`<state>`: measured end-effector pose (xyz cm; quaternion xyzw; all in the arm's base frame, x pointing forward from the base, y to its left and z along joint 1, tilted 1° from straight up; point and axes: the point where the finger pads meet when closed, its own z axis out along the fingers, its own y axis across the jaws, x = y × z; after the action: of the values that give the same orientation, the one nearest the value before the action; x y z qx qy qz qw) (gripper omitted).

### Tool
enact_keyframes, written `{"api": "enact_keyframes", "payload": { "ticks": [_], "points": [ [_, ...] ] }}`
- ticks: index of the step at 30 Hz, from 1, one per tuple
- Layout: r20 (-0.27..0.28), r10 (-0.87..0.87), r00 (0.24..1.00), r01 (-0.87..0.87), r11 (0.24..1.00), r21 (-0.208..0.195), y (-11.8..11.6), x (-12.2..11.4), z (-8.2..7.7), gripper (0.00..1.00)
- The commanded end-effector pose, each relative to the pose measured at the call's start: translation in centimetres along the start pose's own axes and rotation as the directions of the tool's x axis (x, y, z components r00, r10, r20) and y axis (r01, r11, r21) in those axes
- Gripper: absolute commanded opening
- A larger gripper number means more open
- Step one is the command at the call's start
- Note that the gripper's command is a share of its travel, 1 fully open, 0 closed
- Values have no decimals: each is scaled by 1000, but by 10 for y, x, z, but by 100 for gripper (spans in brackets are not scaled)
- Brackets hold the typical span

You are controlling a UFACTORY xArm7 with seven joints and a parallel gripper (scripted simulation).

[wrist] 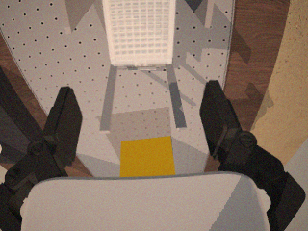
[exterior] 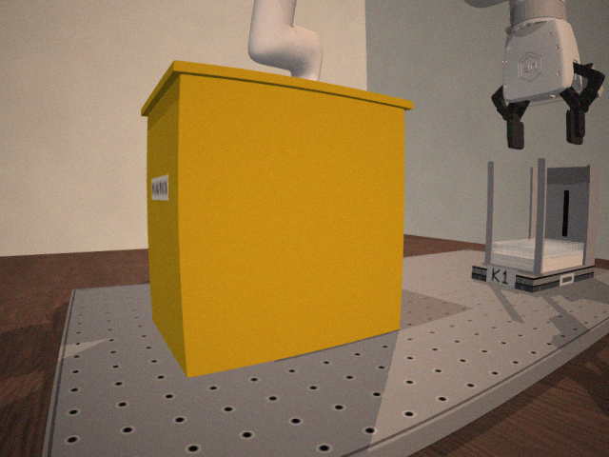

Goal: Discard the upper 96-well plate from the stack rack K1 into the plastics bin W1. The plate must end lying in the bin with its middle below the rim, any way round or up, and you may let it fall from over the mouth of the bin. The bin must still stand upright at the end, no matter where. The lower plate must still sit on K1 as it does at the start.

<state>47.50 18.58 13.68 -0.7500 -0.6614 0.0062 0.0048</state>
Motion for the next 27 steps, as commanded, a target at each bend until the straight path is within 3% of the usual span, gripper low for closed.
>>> {"api": "enact_keyframes", "payload": {
  "ticks": [1, 27],
  "points": [
    [-2, 0, 1000, 0, 1000, -5, 1, 1, 5, 100],
    [-2, 0, 1000, 0, 1000, -5, 1, 1, 42, 100]
  ]
}}
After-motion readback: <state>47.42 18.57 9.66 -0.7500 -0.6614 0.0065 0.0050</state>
